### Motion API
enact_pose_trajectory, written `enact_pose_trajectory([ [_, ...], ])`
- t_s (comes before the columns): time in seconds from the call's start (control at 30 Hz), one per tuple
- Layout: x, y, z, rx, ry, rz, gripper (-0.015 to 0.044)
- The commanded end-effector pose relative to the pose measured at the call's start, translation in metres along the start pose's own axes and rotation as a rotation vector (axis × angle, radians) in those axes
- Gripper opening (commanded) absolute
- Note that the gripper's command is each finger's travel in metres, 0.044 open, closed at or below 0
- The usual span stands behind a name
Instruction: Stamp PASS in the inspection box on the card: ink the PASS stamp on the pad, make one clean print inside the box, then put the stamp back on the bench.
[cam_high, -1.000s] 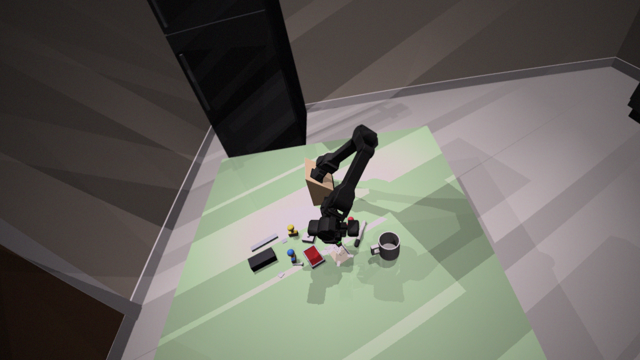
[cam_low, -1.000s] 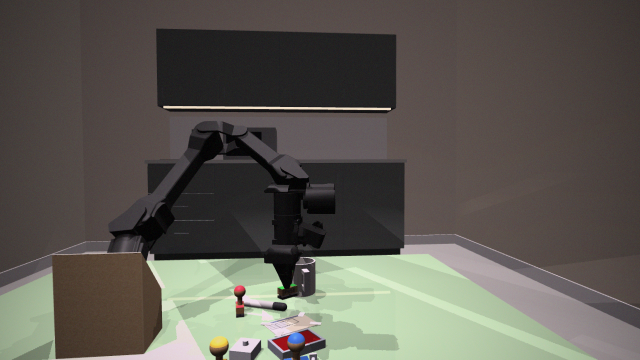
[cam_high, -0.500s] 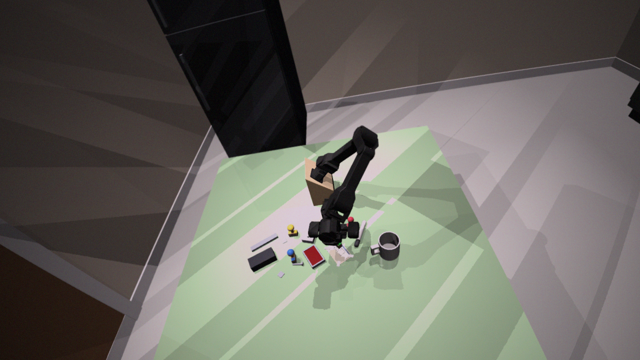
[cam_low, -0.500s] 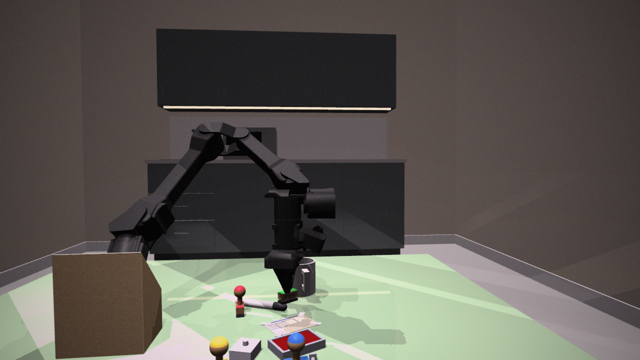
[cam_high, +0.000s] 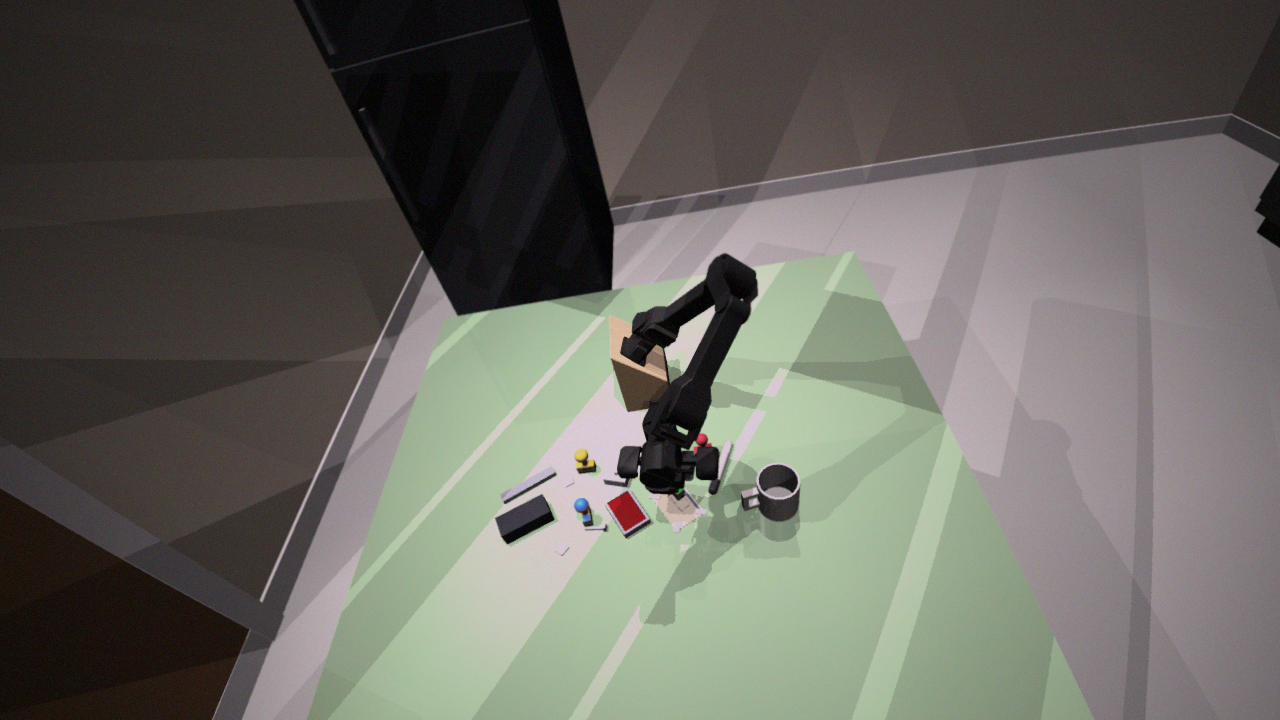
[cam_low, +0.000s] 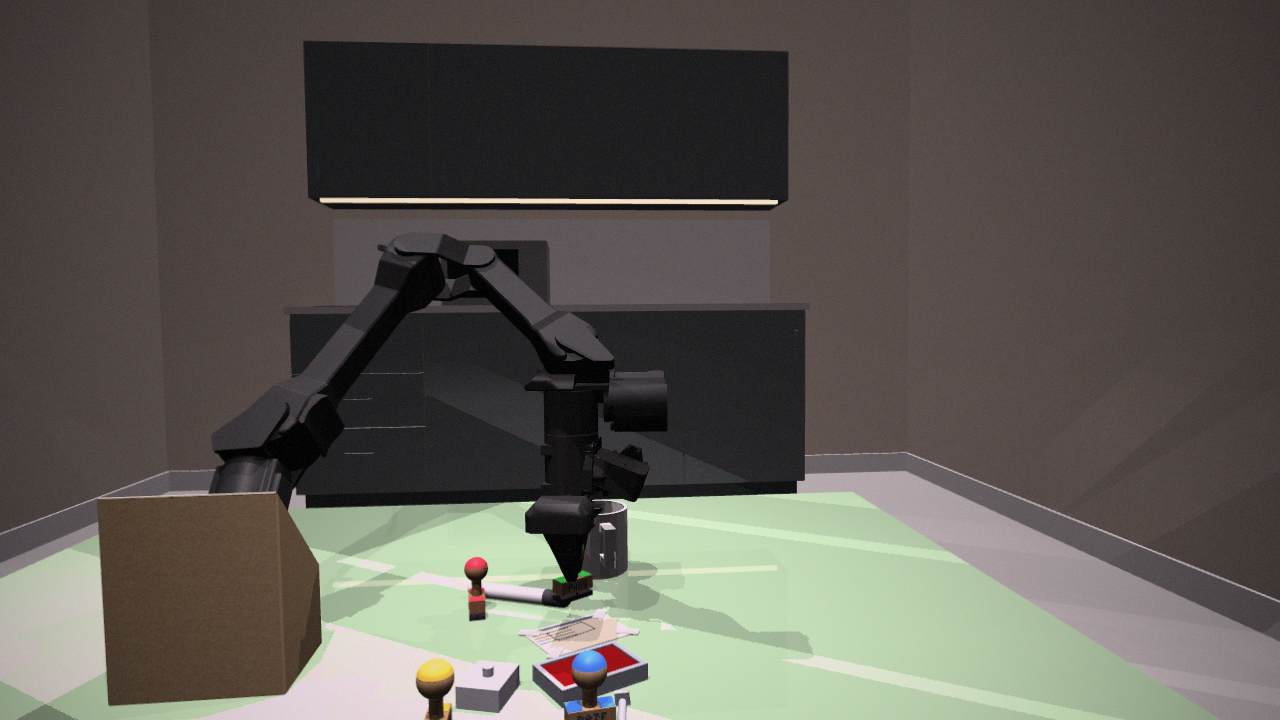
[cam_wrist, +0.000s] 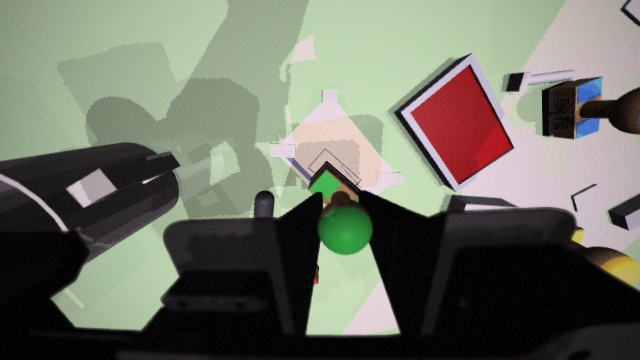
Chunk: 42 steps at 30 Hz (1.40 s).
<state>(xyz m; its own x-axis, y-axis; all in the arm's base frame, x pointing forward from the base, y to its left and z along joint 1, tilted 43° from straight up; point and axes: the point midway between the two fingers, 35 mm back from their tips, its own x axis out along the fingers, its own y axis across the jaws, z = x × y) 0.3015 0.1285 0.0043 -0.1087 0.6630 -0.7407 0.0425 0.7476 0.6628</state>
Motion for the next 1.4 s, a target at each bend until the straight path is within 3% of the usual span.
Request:
enact_pose_trajectory([
  [0.0,0.004,0.001,-0.001,0.005,0.002,0.005,0.0000],
  [1.37,0.031,0.001,-0.003,0.006,0.002,0.007,0.0000],
])
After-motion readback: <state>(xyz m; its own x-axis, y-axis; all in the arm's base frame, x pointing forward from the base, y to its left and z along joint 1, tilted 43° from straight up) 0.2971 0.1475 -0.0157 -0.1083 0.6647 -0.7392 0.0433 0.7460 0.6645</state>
